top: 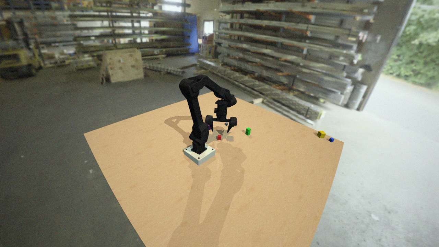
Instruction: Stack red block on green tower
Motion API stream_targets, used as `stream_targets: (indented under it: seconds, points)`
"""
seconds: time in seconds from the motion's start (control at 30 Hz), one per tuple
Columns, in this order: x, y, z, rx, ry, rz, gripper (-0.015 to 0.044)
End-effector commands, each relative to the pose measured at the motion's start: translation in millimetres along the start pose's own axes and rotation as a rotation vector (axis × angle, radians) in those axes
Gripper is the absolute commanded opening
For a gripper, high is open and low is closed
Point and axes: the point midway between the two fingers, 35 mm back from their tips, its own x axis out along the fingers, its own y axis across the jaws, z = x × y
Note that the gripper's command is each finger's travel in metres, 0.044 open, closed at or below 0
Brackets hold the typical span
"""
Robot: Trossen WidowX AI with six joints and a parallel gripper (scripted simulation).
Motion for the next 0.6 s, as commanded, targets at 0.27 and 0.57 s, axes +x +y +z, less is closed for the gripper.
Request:
stream_targets:
  seconds: [0.27,0.57]
  points:
    - [19,2,-3,0.003,0.006,0.009,0.0440]
    - [34,2,-3,0.003,0.006,0.009,0.0440]
